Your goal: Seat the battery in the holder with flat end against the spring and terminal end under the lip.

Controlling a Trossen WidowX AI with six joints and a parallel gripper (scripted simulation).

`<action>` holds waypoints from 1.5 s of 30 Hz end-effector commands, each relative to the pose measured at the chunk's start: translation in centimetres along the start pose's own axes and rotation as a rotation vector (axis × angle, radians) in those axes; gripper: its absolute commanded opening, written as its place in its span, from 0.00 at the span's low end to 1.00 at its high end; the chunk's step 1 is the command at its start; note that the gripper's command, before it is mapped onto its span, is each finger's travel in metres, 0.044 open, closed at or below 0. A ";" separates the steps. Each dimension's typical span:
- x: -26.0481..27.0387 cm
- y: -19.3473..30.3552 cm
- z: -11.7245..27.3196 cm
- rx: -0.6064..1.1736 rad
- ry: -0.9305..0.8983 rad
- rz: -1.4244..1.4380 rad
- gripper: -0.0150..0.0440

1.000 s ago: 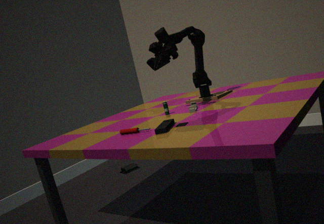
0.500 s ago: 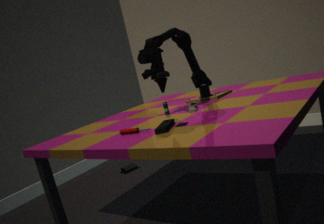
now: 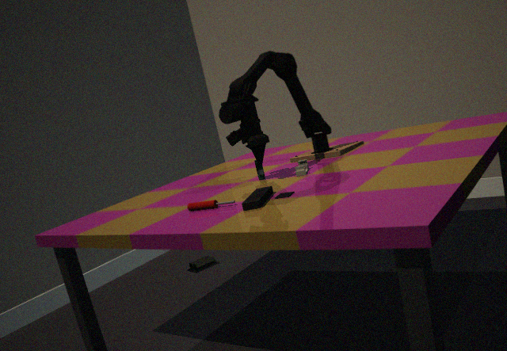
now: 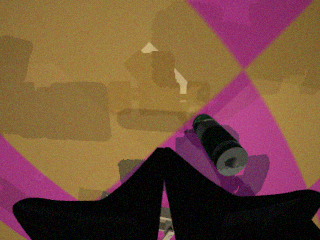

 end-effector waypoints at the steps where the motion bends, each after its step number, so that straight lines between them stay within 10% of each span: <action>1: -0.1 0.0 -1.3 -0.006 -0.001 -0.004 0.25; 45: -6.1 -1.4 -0.9 -0.002 0.005 -0.009 0.25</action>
Point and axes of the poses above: the point midway between the two fingers, 35 mm back from their tips, its own z axis back along the fingers, its own x axis across the jaws, y = z × x, the point moved 2 cm from there along z, back along the fingers, and after that the axes turned 13 degrees about -z, right-handed, at the moved point
